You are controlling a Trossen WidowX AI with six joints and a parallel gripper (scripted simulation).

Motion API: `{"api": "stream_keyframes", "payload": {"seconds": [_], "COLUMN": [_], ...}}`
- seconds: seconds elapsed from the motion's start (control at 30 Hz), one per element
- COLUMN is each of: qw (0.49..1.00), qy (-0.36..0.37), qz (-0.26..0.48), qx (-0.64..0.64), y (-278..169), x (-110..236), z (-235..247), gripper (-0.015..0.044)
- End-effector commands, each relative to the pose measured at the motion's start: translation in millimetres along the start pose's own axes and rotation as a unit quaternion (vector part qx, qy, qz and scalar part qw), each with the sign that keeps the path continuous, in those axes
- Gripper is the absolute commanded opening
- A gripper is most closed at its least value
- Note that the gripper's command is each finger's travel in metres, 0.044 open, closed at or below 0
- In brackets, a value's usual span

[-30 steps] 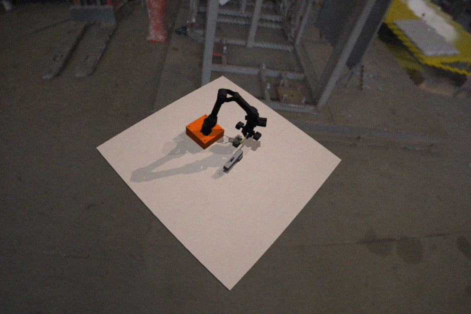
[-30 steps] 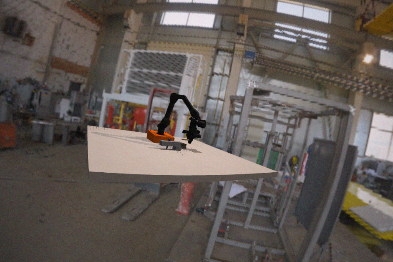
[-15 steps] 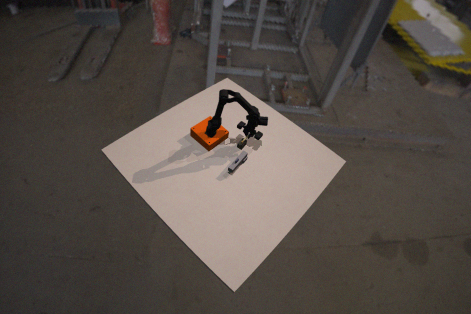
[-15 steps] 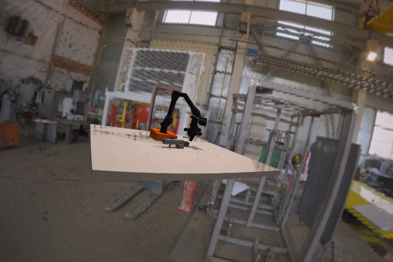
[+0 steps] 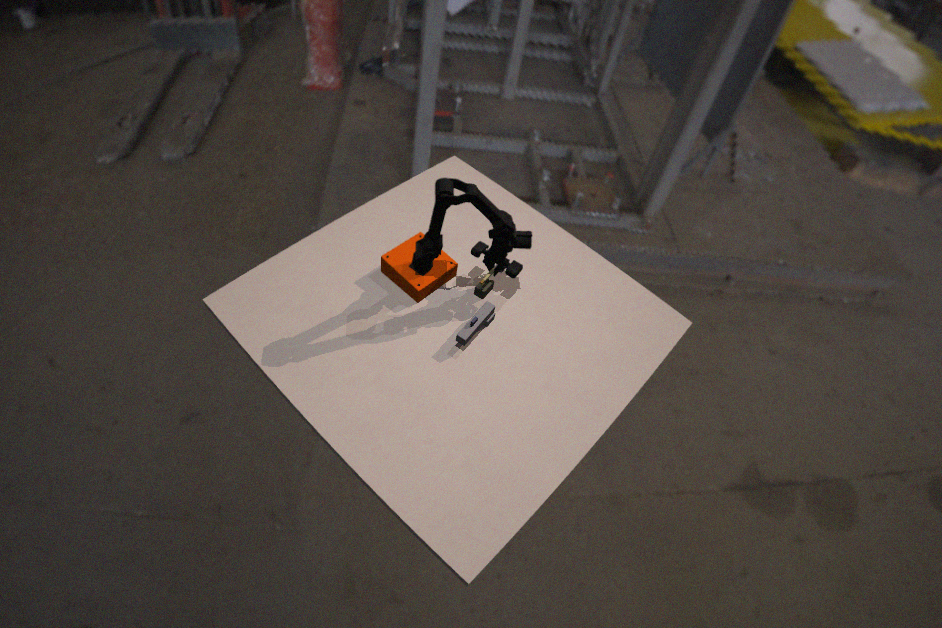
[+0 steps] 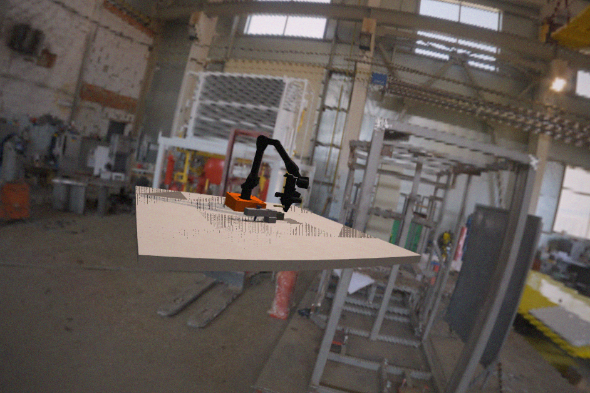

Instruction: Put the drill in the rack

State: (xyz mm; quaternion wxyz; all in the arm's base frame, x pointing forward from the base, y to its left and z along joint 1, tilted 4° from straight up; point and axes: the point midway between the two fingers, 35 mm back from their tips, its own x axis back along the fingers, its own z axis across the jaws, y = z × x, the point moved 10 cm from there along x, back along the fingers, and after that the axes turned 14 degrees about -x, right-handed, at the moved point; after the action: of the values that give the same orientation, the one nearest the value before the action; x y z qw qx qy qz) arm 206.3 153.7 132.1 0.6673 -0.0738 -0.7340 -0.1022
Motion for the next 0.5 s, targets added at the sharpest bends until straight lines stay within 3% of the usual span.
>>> {"api": "stream_keyframes", "payload": {"seconds": [0.0,0.47], "qw": [1.000,1.000], "qy": [0.001,0.001], "qz": [0.006,0.007], "qx": [-0.002,-0.002], "y": [0,-2], "x": [-9,-19], "z": [0,0], "gripper": [0.0000,0.0000]}}
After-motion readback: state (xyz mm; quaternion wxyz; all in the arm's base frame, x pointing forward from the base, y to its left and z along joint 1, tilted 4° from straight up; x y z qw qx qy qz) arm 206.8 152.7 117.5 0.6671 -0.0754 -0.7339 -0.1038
